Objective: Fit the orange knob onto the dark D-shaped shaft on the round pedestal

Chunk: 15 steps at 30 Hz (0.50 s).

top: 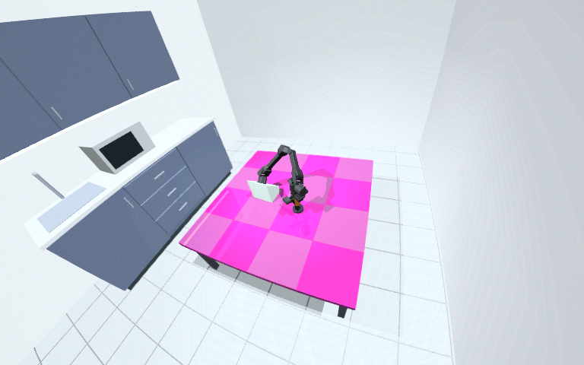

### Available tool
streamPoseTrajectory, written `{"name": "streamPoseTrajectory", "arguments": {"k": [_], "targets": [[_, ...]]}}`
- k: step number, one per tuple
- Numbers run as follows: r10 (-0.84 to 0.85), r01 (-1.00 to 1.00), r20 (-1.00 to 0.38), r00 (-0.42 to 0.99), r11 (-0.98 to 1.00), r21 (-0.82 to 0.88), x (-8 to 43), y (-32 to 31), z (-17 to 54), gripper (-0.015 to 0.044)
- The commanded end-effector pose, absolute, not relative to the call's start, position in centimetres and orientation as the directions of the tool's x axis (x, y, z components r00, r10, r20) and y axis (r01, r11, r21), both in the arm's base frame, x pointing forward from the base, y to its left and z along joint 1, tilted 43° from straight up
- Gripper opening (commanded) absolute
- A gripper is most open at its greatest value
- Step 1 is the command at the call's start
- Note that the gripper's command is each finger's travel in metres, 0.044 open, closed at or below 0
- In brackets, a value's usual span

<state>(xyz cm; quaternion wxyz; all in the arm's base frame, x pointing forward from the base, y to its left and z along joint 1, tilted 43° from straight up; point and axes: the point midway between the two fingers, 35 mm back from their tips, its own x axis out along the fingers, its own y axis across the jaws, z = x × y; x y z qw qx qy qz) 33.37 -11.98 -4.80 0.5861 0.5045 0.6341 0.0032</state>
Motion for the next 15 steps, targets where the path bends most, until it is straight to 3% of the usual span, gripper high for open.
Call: {"name": "streamPoseTrajectory", "arguments": {"k": [1,15], "targets": [[0.643,0.638,-0.74,0.198,0.489,0.595,33.44,-11.98,-4.94,0.0],[0.643,0.638,-0.74,0.198,0.488,0.595,33.24,-11.93,-5.0,0.0]]}}
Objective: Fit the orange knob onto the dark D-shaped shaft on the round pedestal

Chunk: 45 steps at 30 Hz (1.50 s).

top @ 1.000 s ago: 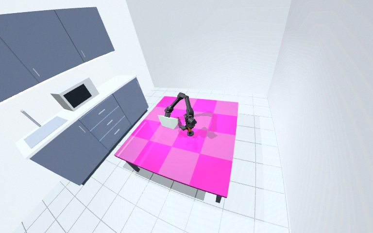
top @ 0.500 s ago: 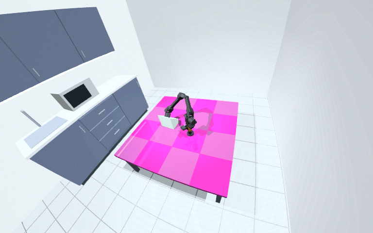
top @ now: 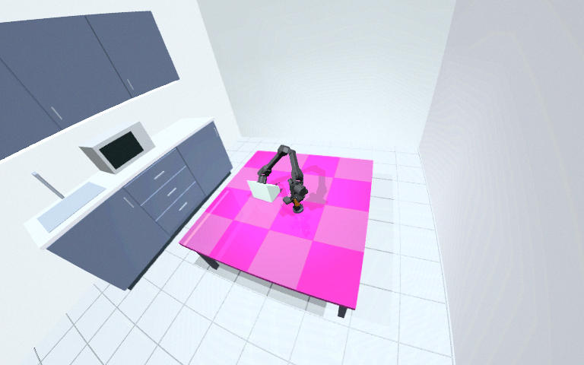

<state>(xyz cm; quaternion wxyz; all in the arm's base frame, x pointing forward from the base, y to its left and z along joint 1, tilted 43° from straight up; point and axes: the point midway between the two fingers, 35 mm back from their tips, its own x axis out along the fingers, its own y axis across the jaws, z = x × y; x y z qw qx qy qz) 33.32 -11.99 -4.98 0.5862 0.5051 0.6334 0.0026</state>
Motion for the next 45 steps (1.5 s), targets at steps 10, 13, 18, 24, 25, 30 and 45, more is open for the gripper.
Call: {"name": "streamPoseTrajectory", "arguments": {"k": [10,13,18,24,25,30,45], "targets": [[0.643,0.638,-0.74,0.198,0.489,0.595,33.14,-12.19,-4.56,0.0],[0.643,0.677,-0.74,0.198,0.456,0.578,33.15,-12.2,-4.55,0.0],[0.643,0.777,-0.74,0.198,0.357,0.518,33.41,-12.2,-4.63,0.0],[0.643,0.779,-0.74,0.198,0.355,0.517,33.45,-12.12,-4.89,0.0],[0.643,0.779,-0.74,0.198,0.355,0.517,33.44,-12.12,-4.9,0.0],[0.643,0.779,-0.74,0.198,0.355,0.517,33.32,-12.1,-4.86,0.0],[0.643,0.779,-0.74,0.198,0.355,0.517,33.38,-11.9,-4.93,0.0]]}}
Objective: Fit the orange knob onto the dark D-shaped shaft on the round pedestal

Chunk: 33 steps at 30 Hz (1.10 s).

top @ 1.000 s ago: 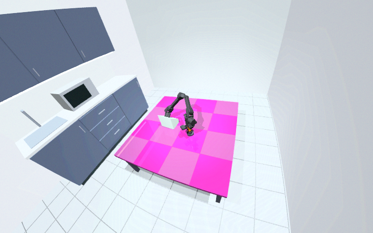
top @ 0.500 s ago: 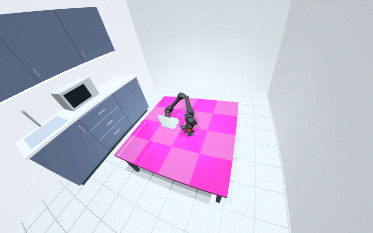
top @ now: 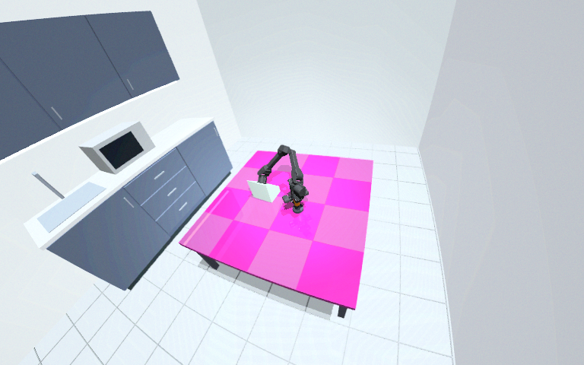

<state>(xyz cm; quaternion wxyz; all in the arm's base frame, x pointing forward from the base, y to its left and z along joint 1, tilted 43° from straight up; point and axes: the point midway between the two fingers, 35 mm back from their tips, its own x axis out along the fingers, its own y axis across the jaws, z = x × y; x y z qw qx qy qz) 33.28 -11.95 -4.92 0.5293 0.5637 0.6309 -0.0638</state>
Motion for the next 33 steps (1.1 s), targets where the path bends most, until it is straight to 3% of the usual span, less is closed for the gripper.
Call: {"name": "streamPoseTrajectory", "arguments": {"k": [1,11,18,33], "targets": [[0.643,0.779,-0.74,0.198,0.355,0.517,33.38,-11.9,-4.93,0.0],[0.643,0.784,-0.74,0.198,0.349,0.513,33.38,-12.33,-4.62,0.0],[0.643,0.884,-0.74,0.198,0.209,0.418,33.36,-12.24,-4.81,0.0],[0.643,0.886,-0.74,0.198,0.207,0.416,33.32,-12.12,-4.68,0.0]]}}
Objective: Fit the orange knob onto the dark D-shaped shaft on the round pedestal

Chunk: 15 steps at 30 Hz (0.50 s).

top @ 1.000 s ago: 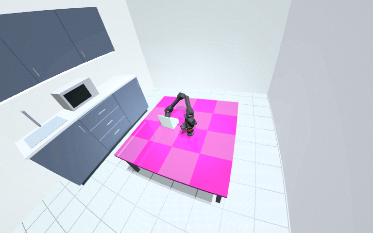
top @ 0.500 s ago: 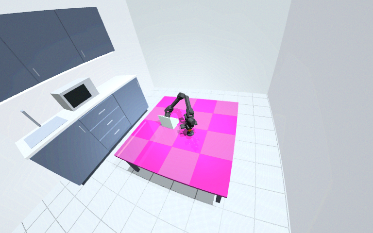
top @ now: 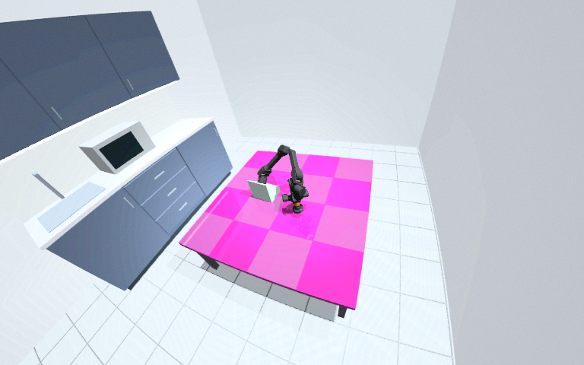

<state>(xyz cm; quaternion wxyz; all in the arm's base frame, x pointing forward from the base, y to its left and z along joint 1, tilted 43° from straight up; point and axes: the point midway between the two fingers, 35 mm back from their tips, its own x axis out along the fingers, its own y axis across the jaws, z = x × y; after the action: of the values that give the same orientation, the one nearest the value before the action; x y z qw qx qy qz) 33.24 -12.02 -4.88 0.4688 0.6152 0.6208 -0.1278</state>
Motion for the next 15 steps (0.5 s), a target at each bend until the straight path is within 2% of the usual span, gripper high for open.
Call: {"name": "streamPoseTrajectory", "arguments": {"k": [1,15], "targets": [[0.643,0.886,-0.74,0.198,0.207,0.416,33.34,-12.15,-4.66,0.0],[0.643,0.885,-0.74,0.198,0.207,0.416,33.33,-12.07,-4.93,0.0]]}}
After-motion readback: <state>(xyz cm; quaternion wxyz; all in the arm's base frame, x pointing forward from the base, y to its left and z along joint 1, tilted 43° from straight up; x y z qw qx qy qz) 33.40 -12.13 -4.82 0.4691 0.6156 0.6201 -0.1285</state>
